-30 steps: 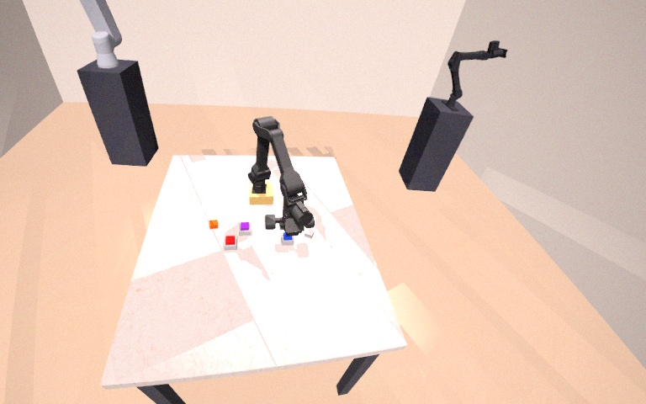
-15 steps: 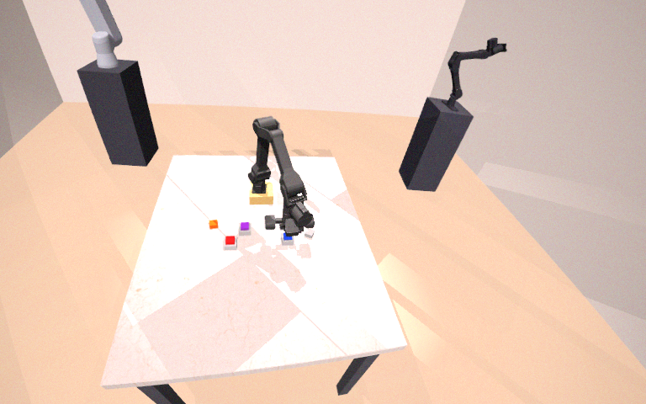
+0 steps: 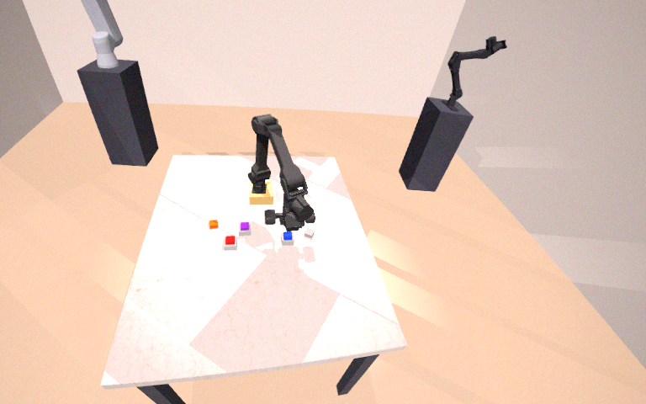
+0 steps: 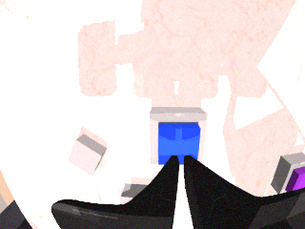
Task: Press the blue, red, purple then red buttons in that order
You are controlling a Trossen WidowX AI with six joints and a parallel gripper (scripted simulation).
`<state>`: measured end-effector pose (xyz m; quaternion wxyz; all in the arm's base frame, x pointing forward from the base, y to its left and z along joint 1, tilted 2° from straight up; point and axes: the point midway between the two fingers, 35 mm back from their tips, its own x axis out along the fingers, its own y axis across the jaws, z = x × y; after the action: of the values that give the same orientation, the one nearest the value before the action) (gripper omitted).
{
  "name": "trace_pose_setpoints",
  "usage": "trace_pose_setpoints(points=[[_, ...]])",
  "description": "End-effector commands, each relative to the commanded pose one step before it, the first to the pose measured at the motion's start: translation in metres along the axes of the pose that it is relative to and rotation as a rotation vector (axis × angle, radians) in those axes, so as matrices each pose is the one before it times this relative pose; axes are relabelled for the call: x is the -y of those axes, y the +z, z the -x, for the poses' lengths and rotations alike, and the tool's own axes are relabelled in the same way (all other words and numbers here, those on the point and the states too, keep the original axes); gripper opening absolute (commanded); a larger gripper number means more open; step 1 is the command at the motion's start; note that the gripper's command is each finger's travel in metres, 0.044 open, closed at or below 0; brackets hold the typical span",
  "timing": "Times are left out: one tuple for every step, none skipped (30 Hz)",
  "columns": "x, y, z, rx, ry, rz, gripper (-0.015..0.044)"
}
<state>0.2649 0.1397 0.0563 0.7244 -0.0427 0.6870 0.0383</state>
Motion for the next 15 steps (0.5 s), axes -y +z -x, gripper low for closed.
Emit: trace_pose_setpoints(points=[[0.00007,0.00052,0.01411,-0.00323,-0.00486,0.0004,0.002],[-0.00029,0.0007,0.01261,0.00008,0.00007,0.0,0.002],[-0.00003,0.00005,0.01599,0.00002,0.00006,0.0,0.002],[0.00026,-0.00062,0.01287,-0.00005,0.00002,0.0,0.002],[0.00027,-0.00066,0.00775,-0.00006,0.0,0.0,0.002],[0.00011,-0.00027,0.00259,-0.00002,0.0,0.0,0.002],[0.0,0.0,0.0,0.0,0.0,0.0,0.002],[0.0,0.0,0.0,0.0,0.0,0.0,0.002],[0.0,0.0,0.0,0.0,0.0,0.0,0.002],[0.0,0.0,0.0,0.0,0.0,0.0,0.002],[0.00111,0.00041,-0.00005,-0.00005,-0.00047,-0.0012,0.002],[0.00333,0.0012,-0.00014,-0.00016,-0.0014,-0.0037,0.002],[0.00558,0.00193,-0.00023,-0.00031,-0.00233,-0.0062,0.002],[0.00785,0.00256,-0.00034,-0.00053,-0.00325,-0.0087,0.002],[0.01016,0.00305,-0.00045,-0.00084,-0.00417,-0.0112,0.002]])
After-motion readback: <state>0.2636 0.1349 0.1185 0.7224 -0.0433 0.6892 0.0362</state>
